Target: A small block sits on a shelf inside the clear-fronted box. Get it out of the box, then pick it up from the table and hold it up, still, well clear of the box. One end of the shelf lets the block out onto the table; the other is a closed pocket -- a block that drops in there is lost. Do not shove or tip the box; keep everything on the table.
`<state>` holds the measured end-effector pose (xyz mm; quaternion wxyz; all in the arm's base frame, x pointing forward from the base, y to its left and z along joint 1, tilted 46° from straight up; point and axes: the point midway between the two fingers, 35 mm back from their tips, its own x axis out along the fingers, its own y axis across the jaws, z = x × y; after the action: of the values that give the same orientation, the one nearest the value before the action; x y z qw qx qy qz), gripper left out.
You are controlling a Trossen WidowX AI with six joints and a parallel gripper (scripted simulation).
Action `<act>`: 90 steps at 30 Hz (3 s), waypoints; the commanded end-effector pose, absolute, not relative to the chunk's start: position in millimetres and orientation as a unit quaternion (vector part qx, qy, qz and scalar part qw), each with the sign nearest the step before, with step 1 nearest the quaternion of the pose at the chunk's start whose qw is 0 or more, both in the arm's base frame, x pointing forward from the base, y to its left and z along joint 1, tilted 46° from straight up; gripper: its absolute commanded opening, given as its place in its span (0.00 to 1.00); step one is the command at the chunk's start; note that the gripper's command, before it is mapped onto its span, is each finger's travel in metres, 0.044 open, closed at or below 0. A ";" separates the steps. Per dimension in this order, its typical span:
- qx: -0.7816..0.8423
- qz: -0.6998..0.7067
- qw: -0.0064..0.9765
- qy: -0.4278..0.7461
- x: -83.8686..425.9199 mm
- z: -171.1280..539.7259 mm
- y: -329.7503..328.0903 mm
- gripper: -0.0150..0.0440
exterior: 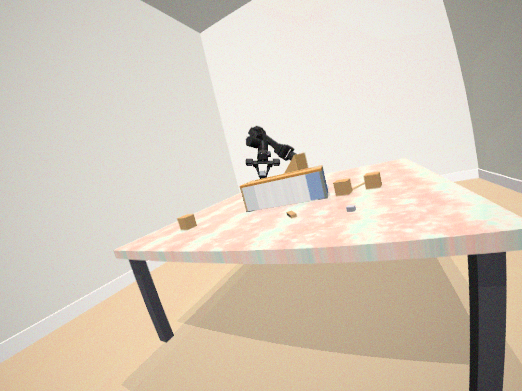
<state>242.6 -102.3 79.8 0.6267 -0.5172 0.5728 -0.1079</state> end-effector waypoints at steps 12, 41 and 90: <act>-0.679 0.039 0.452 0.577 239.0 85.2 -92.8 0.25; -0.828 0.307 -0.011 0.470 232.3 97.6 -75.0 0.25; -0.808 0.387 -0.207 0.393 229.7 103.3 -68.2 0.25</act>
<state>230.1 -68.0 103.0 -0.2047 -0.8089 0.3926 0.3868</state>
